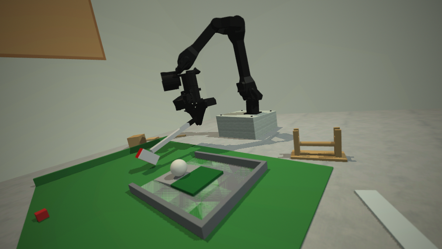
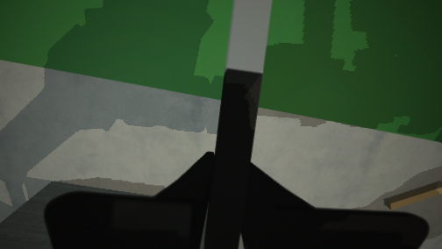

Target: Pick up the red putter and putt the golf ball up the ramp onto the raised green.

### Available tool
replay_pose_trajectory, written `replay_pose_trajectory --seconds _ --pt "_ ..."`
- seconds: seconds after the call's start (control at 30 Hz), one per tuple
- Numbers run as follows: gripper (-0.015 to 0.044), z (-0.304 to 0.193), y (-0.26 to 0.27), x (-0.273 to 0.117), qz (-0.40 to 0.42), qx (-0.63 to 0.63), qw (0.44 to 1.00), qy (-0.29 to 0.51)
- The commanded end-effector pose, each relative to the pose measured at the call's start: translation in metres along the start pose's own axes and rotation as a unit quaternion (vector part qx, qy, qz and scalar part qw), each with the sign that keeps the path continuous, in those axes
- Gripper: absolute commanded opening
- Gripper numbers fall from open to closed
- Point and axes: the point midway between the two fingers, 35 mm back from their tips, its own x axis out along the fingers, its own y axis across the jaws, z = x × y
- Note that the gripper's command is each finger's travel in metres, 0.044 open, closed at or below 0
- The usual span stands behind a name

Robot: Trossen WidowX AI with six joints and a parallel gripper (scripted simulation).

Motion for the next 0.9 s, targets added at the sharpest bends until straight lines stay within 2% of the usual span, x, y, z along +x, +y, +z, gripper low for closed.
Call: replay_pose_trajectory --seconds 0.0,0.17,0.87 --pt "0.0000 0.003 -0.001 -0.026 -0.007 0.001 1.000 -0.011" --pt "0.0000 0.002 0.000 -0.048 -0.007 0.001 1.000 -0.011" --pt "0.0000 0.002 0.000 -0.040 -0.006 -0.001 1.000 -0.010"
